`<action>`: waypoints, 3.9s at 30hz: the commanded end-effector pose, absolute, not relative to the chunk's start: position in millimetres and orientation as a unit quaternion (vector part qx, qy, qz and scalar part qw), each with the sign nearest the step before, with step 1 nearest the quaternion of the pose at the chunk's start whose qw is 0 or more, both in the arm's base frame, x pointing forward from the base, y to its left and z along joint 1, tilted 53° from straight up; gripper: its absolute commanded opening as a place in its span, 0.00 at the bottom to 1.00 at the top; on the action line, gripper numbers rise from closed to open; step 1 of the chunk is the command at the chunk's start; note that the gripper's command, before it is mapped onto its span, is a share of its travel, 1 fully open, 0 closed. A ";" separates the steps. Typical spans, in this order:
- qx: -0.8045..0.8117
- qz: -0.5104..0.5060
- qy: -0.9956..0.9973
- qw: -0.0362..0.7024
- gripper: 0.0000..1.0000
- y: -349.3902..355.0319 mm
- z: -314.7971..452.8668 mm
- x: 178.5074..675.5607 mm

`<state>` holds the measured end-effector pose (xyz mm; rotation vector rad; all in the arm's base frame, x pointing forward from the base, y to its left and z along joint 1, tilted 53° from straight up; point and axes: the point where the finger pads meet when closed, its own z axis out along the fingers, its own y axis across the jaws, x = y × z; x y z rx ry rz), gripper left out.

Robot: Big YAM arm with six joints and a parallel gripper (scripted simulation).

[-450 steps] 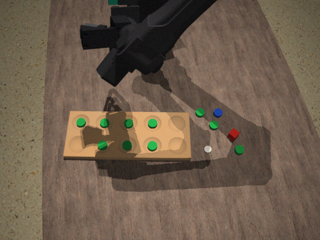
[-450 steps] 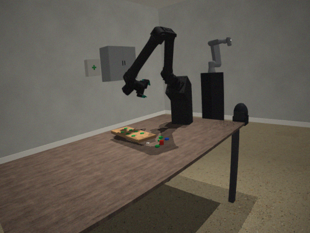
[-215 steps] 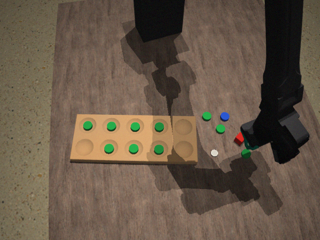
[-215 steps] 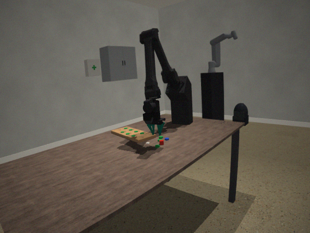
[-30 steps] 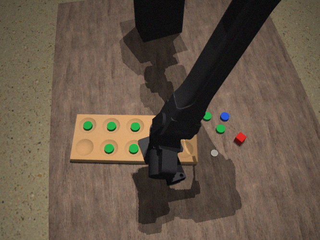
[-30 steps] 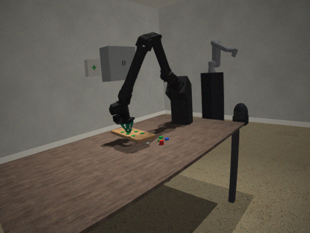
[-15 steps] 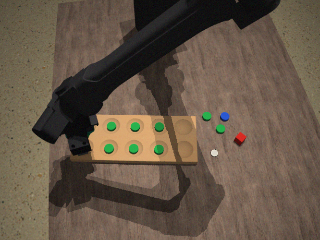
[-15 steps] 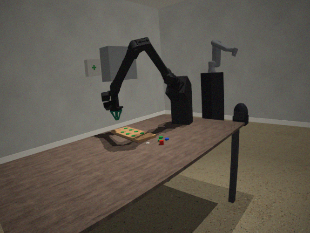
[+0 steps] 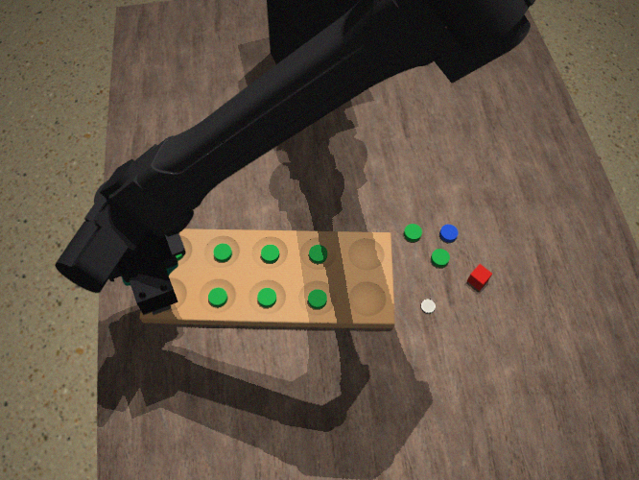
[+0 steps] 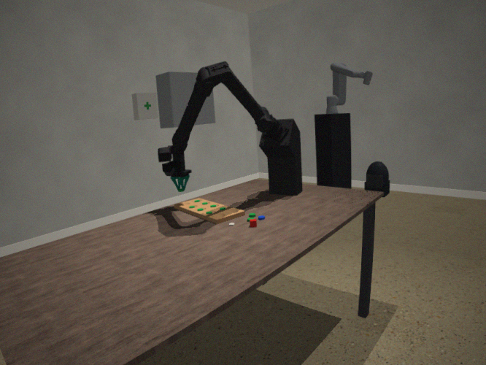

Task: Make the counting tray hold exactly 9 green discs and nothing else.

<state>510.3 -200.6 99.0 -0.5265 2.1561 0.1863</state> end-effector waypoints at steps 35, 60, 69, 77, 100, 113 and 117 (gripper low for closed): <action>-0.212 0.088 0.868 0.440 0.00 -168.8 54.2 566.5; -0.211 0.090 0.869 0.438 0.32 -168.5 48.7 568.4; -0.211 0.090 0.869 0.438 0.32 -168.5 48.7 568.4; -0.211 0.090 0.869 0.438 0.32 -168.5 48.7 568.4; -0.204 0.079 0.870 0.441 0.32 -216.3 119.4 481.7; -0.215 0.082 0.867 0.442 0.44 -204.3 120.2 488.6; -0.210 0.092 0.872 0.433 0.44 -204.0 105.2 488.1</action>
